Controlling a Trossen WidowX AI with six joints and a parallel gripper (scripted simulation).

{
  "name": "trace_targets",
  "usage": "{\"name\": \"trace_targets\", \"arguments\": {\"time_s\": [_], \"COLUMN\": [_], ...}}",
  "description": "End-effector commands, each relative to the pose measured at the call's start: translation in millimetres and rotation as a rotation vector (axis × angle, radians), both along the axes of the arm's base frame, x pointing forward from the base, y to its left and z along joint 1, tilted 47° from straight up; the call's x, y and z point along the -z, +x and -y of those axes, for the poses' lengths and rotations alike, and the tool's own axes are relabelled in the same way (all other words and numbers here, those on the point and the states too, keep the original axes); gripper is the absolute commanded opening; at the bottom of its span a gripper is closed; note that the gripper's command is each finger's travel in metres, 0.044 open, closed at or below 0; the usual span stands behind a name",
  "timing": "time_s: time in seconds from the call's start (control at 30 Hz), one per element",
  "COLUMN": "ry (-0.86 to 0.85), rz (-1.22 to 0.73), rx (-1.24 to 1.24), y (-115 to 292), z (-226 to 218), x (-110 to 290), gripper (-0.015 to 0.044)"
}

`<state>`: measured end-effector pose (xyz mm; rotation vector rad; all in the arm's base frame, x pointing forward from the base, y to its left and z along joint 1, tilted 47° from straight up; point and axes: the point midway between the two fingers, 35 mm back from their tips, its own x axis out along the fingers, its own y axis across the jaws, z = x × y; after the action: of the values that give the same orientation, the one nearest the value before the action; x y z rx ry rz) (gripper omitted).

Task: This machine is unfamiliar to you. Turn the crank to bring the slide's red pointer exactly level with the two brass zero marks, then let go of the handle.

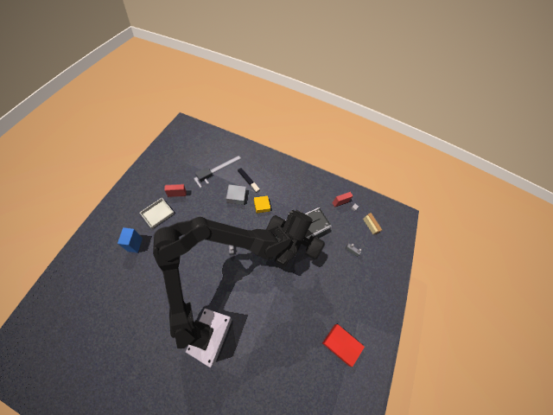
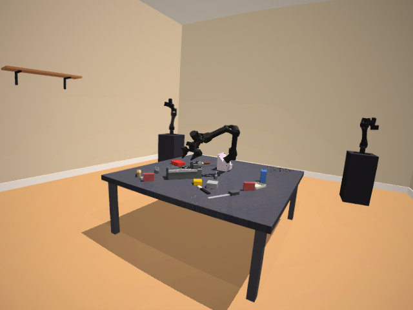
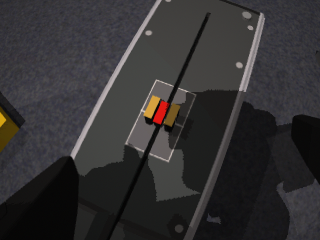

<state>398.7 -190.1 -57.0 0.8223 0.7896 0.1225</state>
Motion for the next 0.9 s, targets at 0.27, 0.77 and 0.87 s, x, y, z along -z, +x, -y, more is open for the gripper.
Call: {"name": "trace_targets", "arguments": {"time_s": [0.27, 0.77, 0.87], "ry": [-0.002, 0.007, 0.016], "rz": [-0.001, -0.042, -0.091], "rx": [0.006, 0.028, 0.062], "y": [0, -5, -7], "z": [0, 33, 23], "x": [0, -50, -62], "gripper": [0.0440, 0.0440, 0.0440]}}
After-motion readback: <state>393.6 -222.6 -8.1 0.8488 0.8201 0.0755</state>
